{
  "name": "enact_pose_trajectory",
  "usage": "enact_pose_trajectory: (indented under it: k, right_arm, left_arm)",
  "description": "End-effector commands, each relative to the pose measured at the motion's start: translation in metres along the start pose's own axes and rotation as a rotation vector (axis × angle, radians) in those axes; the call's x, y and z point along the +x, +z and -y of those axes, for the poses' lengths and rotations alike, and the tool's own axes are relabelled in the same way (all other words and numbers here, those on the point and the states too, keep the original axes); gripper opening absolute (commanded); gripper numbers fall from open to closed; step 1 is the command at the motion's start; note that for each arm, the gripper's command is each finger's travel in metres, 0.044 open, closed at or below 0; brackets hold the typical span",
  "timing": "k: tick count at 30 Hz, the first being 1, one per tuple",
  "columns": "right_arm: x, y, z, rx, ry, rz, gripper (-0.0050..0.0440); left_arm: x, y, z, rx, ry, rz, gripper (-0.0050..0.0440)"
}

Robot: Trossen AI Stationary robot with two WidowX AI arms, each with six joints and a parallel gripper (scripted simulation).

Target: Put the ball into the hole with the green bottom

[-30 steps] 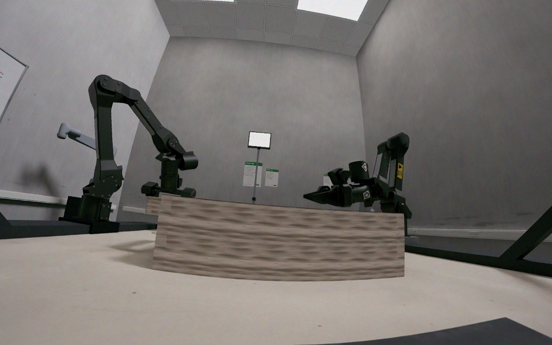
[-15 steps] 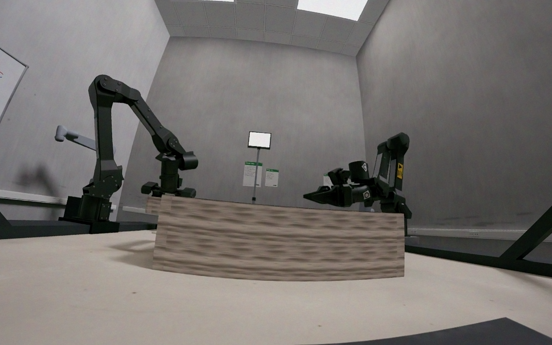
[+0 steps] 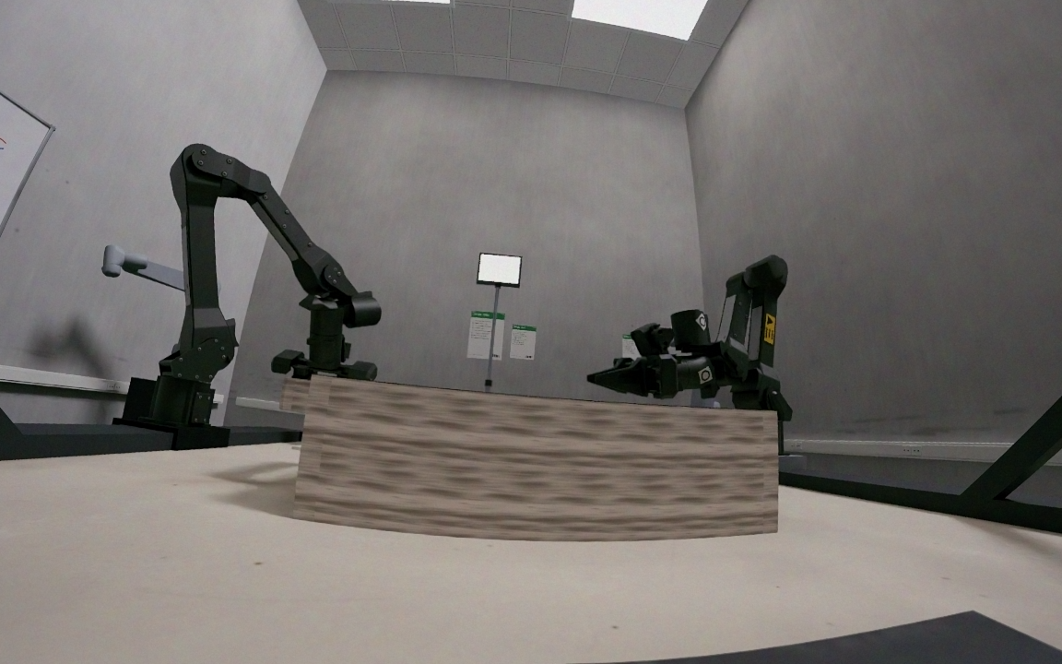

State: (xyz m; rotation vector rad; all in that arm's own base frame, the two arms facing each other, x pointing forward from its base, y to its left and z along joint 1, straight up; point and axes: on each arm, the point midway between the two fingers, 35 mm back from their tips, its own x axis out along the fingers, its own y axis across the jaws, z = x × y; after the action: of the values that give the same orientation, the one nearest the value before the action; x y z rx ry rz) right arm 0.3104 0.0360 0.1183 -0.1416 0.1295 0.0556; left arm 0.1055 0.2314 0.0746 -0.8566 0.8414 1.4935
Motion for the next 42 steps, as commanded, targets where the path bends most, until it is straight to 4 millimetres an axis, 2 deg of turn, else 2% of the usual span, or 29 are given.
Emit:
enact_pose_trajectory:
  k: [1,18,19,24,27,38,40,41,42]
  right_arm:
    - [0.001,0.005,0.000,0.002,-0.002,0.016,0.0175]
    - [0.001,0.005,0.000,0.002,-0.002,0.016,0.0175]
    - [0.004,0.013,-0.002,0.017,0.007,0.033,0.0175]
    - [0.006,0.010,-0.005,0.043,0.019,0.007,0.0175]
    - [0.013,0.014,-0.010,0.097,0.043,-0.016,0.0175]
    - [0.029,0.022,-0.043,0.419,0.139,-0.244,0.0175]
    - [0.029,0.022,-0.043,0.419,0.139,-0.244,0.0175]
    - [0.029,0.022,-0.043,0.419,0.139,-0.244,0.0175]
    - [0.029,0.021,-0.042,0.416,0.136,-0.243,0.0175]
  left_arm:
    - [-0.003,0.004,0.002,-0.006,-0.009,0.013,0.0175]
    - [-0.003,0.004,0.002,-0.006,-0.009,0.013,0.0175]
    - [-0.008,0.008,0.007,-0.010,-0.028,0.019,0.0175]
    - [-0.009,0.006,0.011,-0.009,-0.031,0.005,0.0175]
    - [-0.015,0.004,0.020,-0.010,-0.055,-0.011,0.0175]
    - [-0.053,-0.017,0.065,-0.016,-0.156,-0.130,0.0175]
    - [-0.053,-0.017,0.065,-0.016,-0.156,-0.130,0.0175]
    - [-0.043,-0.020,0.053,-0.014,-0.117,-0.131,0.0175]
    - [-0.051,-0.016,0.062,-0.016,-0.146,-0.121,0.0175]
